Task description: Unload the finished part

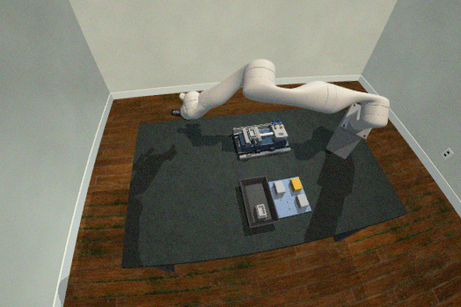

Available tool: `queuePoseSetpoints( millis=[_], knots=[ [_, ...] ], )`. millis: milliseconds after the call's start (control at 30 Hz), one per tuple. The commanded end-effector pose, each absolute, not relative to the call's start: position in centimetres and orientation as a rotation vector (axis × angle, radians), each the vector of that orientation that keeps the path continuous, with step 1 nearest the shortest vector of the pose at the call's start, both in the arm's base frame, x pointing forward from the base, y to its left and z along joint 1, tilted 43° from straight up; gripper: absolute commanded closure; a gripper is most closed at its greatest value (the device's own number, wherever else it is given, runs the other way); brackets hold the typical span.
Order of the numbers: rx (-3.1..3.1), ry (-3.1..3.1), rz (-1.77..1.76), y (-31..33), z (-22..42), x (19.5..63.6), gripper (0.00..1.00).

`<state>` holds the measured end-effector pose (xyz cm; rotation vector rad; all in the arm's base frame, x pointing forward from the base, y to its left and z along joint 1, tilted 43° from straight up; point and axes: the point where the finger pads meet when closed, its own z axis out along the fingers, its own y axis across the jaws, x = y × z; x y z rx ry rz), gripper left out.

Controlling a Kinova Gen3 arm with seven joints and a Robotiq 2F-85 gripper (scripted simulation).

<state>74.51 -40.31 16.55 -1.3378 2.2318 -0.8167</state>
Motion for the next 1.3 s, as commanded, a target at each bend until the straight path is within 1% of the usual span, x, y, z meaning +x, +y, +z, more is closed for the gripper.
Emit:
queuePoseSetpoints(
  millis=[0,333,367,667,700,1000,1033,1267],
  knots=[
    [-1.357,2.247,-0.769,-40.6,14.5,72.7,0.0],
    [-1.357,2.247,-0.769,-40.6,14.5,72.7,0.0],
    [-1.38,2.257,-0.716,-40.4,12.4,71.1,0.0],
    [-1.38,2.257,-0.716,-40.4,12.4,71.1,0.0],
    [-1.401,2.263,-0.663,-40.2,10.4,69.3,0.0],
    [-1.401,2.263,-0.663,-40.2,10.4,69.3,0.0],
    [-1.421,2.265,-0.611,-39.7,8.6,67.6,0.0],
    [-1.421,2.265,-0.611,-39.7,8.6,67.6,0.0]
  ],
)
